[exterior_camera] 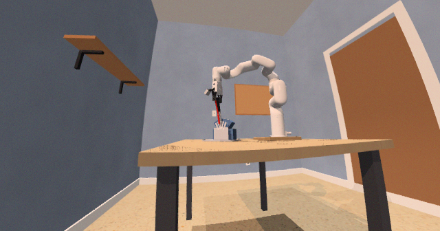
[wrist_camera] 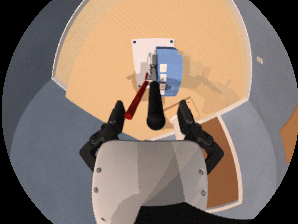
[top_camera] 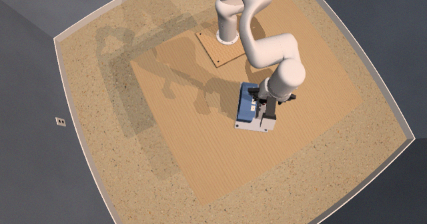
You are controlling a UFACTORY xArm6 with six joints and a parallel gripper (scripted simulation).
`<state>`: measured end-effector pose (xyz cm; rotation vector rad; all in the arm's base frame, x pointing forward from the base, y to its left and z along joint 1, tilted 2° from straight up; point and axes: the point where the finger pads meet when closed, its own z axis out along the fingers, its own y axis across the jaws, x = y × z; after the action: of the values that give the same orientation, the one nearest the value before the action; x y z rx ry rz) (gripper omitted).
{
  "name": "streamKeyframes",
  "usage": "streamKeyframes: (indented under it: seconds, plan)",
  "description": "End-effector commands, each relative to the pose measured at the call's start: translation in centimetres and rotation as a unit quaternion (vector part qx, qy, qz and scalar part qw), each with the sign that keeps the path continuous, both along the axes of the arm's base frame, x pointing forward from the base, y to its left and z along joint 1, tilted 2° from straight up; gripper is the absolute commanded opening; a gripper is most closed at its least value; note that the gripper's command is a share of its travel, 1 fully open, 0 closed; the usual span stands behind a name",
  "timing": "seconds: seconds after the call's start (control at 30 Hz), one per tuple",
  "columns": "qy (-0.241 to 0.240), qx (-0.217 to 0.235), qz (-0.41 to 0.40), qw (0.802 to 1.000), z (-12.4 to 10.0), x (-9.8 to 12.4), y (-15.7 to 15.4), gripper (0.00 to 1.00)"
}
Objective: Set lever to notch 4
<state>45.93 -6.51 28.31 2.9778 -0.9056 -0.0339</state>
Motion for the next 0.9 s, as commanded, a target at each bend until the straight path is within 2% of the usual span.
streamKeyframes:
  seconds: [0.0,0.8,0.83,0.87]
  plan:
    - [-0.003,0.000,0.000,1.000,-0.11,0.10,-0.02,1.00]
    - [-0.003,0.000,0.000,1.000,-0.62,0.08,-0.03,1.00]
    - [-0.003,0.000,0.000,1.000,-0.62,0.08,-0.03,0.00]
    - [-0.003,0.000,0.000,1.000,-0.62,0.08,-0.03,0.00]
